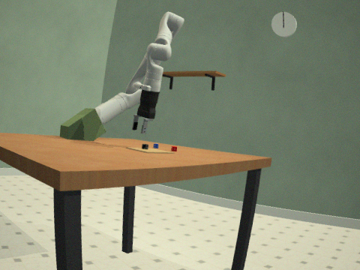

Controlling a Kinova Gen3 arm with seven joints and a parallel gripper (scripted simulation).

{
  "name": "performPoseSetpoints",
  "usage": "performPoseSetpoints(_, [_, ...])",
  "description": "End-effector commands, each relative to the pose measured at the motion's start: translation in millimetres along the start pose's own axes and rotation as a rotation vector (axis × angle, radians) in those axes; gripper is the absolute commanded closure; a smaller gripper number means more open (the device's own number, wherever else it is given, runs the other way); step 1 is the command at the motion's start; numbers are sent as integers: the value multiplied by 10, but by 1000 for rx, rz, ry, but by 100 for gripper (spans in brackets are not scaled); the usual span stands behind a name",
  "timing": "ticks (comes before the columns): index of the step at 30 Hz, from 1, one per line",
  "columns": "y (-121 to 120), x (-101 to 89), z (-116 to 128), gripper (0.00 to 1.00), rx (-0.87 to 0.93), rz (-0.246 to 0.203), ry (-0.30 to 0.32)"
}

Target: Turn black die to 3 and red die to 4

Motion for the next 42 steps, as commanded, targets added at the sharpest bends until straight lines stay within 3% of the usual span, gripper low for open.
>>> performPoseSetpoints(1, [-18,18,57,0,79,21,13])
performPoseSetpoints(5, [-9,21,86,0,172,23,14])
performPoseSetpoints(20, [-33,8,382,0,859,2,23])
performPoseSetpoints(22, [-33,8,382,0,859,2,23])
performPoseSetpoints(37, [-219,-38,755,0,1450,-69,-4])
performPoseSetpoints(42, [-268,-50,828,0,1550,-84,-16])
Point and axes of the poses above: the point where the finger pads meet when closed, its own x axis out along the fingers, its own y axis across the jaws, z = x × y, the point moved 10 cm from there along -x, back along the fingers, and after that the axes turned 2 degrees about x, right-handed, at the moved point
